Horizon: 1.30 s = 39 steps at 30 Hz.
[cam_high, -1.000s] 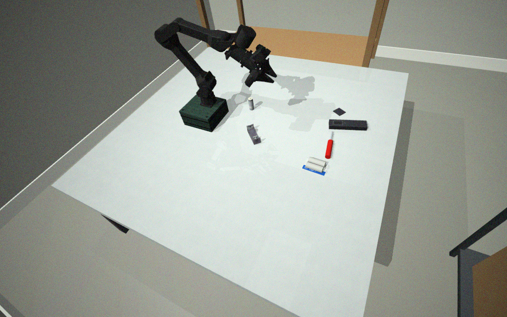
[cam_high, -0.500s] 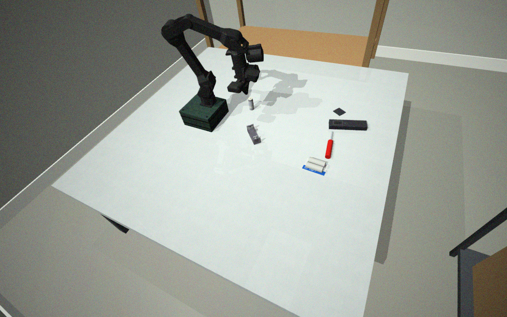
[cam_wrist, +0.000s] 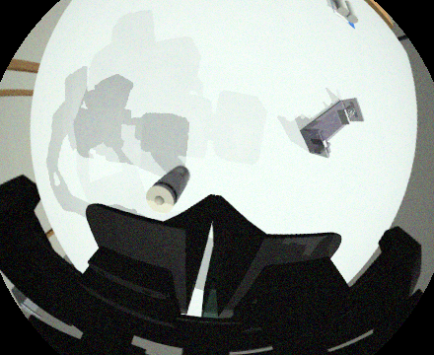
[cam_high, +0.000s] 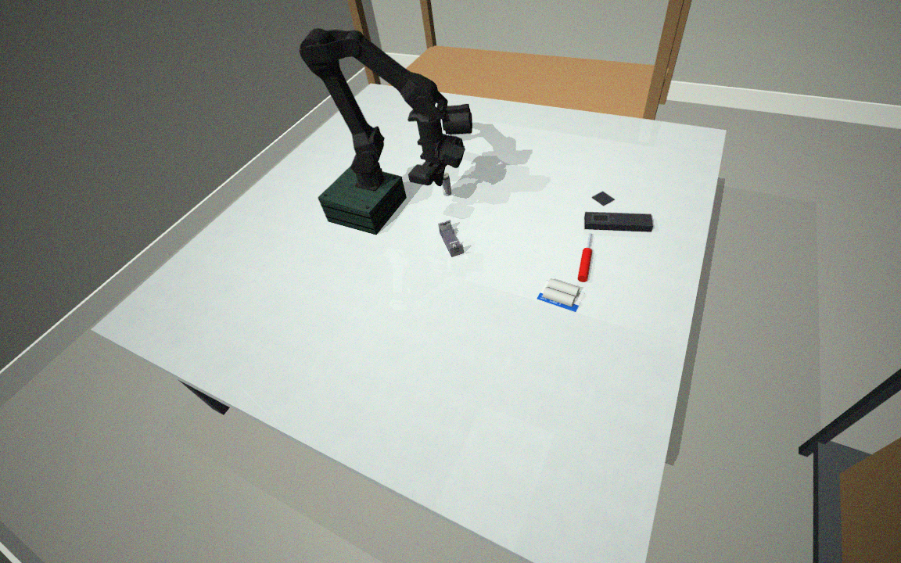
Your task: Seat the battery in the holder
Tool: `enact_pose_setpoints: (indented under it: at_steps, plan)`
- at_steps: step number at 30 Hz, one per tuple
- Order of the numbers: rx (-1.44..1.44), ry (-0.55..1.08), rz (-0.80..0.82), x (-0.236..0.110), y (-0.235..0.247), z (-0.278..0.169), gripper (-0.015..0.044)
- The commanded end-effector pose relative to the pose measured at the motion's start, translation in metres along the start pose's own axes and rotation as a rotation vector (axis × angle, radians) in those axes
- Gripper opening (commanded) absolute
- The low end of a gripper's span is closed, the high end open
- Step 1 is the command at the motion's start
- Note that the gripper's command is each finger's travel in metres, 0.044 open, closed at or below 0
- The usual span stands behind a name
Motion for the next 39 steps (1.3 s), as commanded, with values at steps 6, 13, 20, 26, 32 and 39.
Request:
enact_pose_setpoints:
  at_steps: [6, 13, 20, 26, 32, 39]
  plan:
    - [0.004, 0.013, 0.0, 0.02, 0.001, -0.005, 0.0]
    - [0.004, 0.013, 0.001, 0.02, 0.011, -0.003, 0.0]
    - [0.005, 0.013, 0.002, 0.019, 0.022, -0.002, 0.0]
    - [0.005, 0.013, 0.002, 0.019, 0.032, -0.001, 0.0]
    - [0.005, 0.013, 0.003, 0.019, 0.041, -0.002, 0.0]
    - [0.005, 0.013, 0.004, 0.019, 0.053, -0.002, 0.0]
Point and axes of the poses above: the point midway between the two fingers, 35 mm back from their tips, its own x axis out along the fingers, its own y axis across the jaws, z = x × y, the point moved 3 cm from there along -x, back along the fingers, and after that the axes turned 1 degree about -x, right-handed, at the moved point
